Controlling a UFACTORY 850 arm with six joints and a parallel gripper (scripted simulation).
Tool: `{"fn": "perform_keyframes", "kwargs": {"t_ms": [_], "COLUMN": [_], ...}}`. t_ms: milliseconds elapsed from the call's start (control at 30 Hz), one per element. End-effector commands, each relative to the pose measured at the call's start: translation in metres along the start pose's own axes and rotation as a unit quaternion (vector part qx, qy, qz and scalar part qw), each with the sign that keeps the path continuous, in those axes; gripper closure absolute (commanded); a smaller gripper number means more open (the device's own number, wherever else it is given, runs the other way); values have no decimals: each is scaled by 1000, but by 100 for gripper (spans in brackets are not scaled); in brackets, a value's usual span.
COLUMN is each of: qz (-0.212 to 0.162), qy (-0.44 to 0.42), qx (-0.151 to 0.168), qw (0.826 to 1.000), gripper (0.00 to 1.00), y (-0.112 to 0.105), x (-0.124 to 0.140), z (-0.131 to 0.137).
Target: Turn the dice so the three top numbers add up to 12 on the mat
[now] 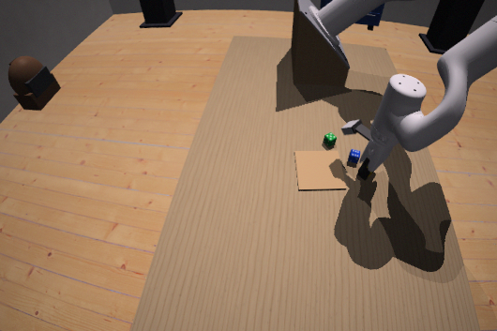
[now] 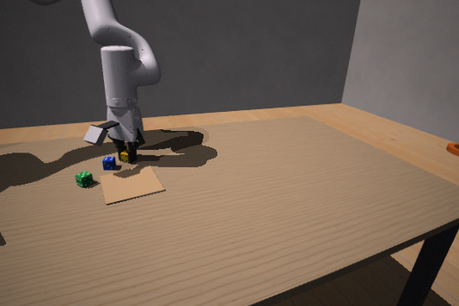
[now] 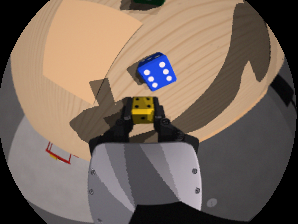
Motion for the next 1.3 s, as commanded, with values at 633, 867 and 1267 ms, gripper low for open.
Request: {"fn": "perform_keyframes", "kwargs": {"t_ms": [633,867,1267], "qz": [-1,-1,-1], "qy": [0,0,0], "qx": [0,0,0], "qw": [1000,1000,1000], "gripper": [73,73,73], "y": [-60,-97,-101], "x": [0,0,0], "z": [0,0,0]}}
Point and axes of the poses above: the point where the finger pads meet when closed, its own y axis out along the fingers, its own z axis across the jaws, x = y × z, the point moved 10 cm from there along -y, back along the fingers, and after that the axes turned 5 degrees about y, right-handed, at the moved point
